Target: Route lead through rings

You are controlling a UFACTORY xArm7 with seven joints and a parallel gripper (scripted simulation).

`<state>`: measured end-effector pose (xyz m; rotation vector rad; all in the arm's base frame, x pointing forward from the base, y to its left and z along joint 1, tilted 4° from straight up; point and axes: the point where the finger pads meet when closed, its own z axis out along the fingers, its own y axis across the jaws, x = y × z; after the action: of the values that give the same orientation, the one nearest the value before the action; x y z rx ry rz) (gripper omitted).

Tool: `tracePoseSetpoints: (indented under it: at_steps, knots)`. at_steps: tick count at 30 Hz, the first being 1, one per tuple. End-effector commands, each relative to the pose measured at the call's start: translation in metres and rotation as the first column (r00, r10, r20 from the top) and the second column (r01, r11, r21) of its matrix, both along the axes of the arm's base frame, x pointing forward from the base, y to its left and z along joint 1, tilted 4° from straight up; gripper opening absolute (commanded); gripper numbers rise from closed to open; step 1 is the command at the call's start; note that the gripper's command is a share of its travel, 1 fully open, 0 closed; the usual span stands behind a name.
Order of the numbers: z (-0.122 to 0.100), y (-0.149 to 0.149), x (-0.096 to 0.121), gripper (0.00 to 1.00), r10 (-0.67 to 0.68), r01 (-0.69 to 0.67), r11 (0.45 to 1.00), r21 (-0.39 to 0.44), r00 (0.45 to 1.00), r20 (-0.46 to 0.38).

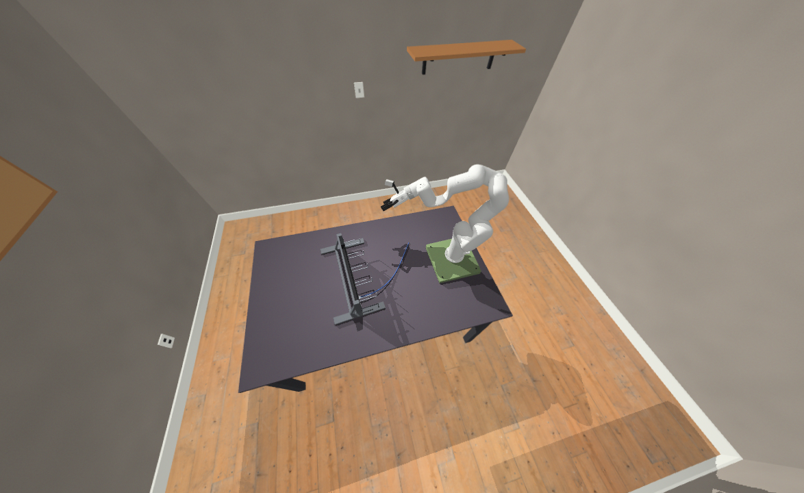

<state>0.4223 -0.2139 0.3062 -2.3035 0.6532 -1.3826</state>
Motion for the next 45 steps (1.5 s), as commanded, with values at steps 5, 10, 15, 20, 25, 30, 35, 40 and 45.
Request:
tracePoseSetpoints:
  at_steps: [5, 10, 15, 20, 25, 30, 35, 40, 45]
  knots:
    - [0.002, 0.0, 0.001, 1.0, 0.0, 0.0, 1.0, -0.002, 1.0, 0.003]
    - [0.002, 0.0, 0.001, 1.0, 0.0, 0.0, 1.0, -0.002, 1.0, 0.003]
    - [0.002, 0.0, 0.001, 1.0, 0.0, 0.0, 1.0, -0.002, 1.0, 0.003]
    - [0.001, 0.003, 0.002, 1.0, 0.016, -0.016, 1.0, -0.016, 1.0, -0.002]
    - [-0.007, 0.03, 0.009, 1.0, 0.158, -0.164, 0.977, -0.137, 0.986, -0.054]
    - [-0.016, 0.054, 0.013, 1.0, 0.27, -0.289, 0.93, -0.225, 0.956, -0.111]
    - [-0.026, 0.076, 0.015, 1.0, 0.371, -0.409, 0.862, -0.298, 0.912, -0.176]
    - [-0.037, 0.095, 0.014, 1.0, 0.452, -0.511, 0.784, -0.351, 0.859, -0.241]
    - [-0.051, 0.115, 0.011, 1.0, 0.531, -0.62, 0.677, -0.396, 0.784, -0.32]
